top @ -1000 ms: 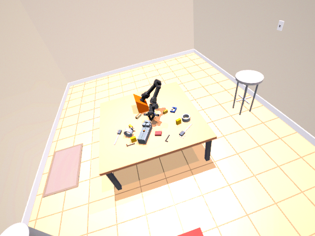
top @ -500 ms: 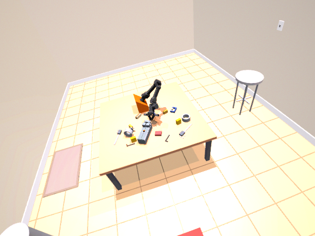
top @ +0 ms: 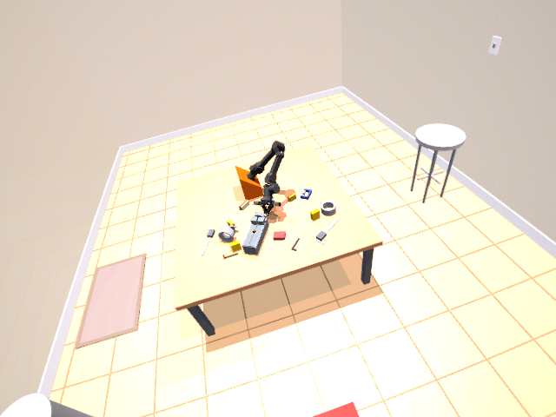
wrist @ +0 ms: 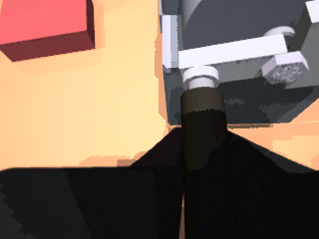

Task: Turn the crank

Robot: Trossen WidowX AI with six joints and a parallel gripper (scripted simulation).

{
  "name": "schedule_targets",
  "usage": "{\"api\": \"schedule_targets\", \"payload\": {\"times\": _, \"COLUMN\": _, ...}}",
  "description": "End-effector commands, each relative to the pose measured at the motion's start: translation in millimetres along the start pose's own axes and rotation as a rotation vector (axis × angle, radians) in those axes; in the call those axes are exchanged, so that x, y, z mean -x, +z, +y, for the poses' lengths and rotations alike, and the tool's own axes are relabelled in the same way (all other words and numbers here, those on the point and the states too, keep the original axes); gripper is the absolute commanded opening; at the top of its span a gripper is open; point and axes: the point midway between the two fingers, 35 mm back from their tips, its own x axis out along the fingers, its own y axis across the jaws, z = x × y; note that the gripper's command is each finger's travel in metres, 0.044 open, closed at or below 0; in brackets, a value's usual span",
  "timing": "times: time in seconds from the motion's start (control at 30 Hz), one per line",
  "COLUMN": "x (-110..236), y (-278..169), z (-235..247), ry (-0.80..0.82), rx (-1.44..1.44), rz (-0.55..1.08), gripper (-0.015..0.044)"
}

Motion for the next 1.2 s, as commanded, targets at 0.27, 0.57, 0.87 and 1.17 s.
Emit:
{"api": "schedule_targets", "payload": {"times": 0.27, "x": -8.0, "y": -7.9, "z": -3.9, "ry": -0.002, "rx": 0.001, "rz": 0.007, "gripper": 0.0}}
{"api": "schedule_targets", "payload": {"times": 0.57, "x": -11.3, "y": -11.2, "z": -7.3, "ry": -0.002, "rx": 0.001, "rz": 0.007, "gripper": 0.0}}
{"api": "schedule_targets", "payload": {"times": 0.87, "x": -14.2, "y": -14.0, "z": -11.4, "ry": -0.002, "rx": 0.001, "rz": 0.007, "gripper": 0.0}}
{"api": "schedule_targets", "payload": {"times": 1.17, "x": -16.6, "y": -16.3, "z": -16.1, "ry": -0.002, "rx": 0.001, "rz": 0.007, "gripper": 0.0}}
